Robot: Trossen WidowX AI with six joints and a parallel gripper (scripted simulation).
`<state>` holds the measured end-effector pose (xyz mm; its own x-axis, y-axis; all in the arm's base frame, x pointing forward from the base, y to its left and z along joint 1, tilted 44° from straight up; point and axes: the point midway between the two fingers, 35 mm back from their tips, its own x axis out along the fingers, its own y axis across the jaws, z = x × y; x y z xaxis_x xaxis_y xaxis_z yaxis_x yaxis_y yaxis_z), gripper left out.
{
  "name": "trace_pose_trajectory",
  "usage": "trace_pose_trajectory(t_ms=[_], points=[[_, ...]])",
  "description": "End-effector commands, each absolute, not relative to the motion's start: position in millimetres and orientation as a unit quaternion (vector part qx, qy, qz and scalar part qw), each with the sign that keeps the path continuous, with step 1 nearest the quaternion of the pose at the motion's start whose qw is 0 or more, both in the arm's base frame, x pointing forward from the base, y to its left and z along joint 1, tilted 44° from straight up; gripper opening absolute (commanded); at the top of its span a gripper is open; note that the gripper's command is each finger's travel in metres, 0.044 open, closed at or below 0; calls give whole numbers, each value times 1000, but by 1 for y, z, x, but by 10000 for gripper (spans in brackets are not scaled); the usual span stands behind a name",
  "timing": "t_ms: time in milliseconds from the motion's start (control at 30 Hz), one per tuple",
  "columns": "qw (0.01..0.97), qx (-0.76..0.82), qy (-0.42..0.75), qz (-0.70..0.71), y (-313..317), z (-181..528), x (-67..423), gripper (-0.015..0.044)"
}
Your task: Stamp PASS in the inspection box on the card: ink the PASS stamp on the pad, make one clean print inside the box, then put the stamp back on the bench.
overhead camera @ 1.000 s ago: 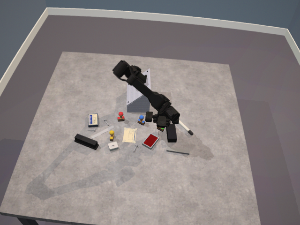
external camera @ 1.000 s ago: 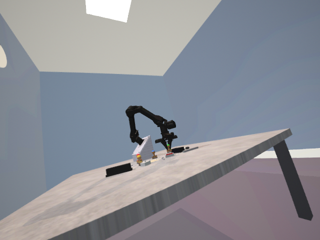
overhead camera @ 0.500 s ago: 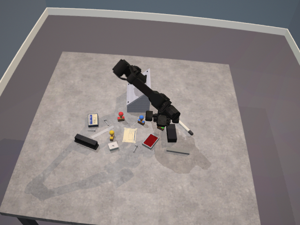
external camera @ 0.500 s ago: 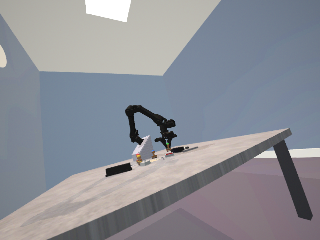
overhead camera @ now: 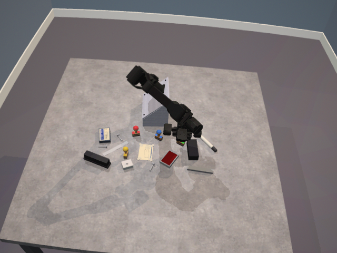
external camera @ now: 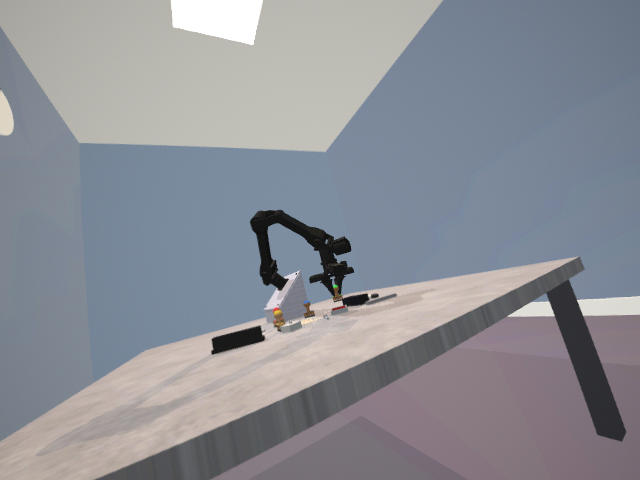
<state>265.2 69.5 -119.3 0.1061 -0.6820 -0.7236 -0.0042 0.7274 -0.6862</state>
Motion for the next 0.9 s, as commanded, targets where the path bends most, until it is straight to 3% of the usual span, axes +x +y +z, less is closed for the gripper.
trace_pose_trajectory(t_ms=[0, 867], points=[[692, -274, 622, -245, 72, -118, 265, 0], [692, -274, 622, -244, 81, -108, 263, 0]])
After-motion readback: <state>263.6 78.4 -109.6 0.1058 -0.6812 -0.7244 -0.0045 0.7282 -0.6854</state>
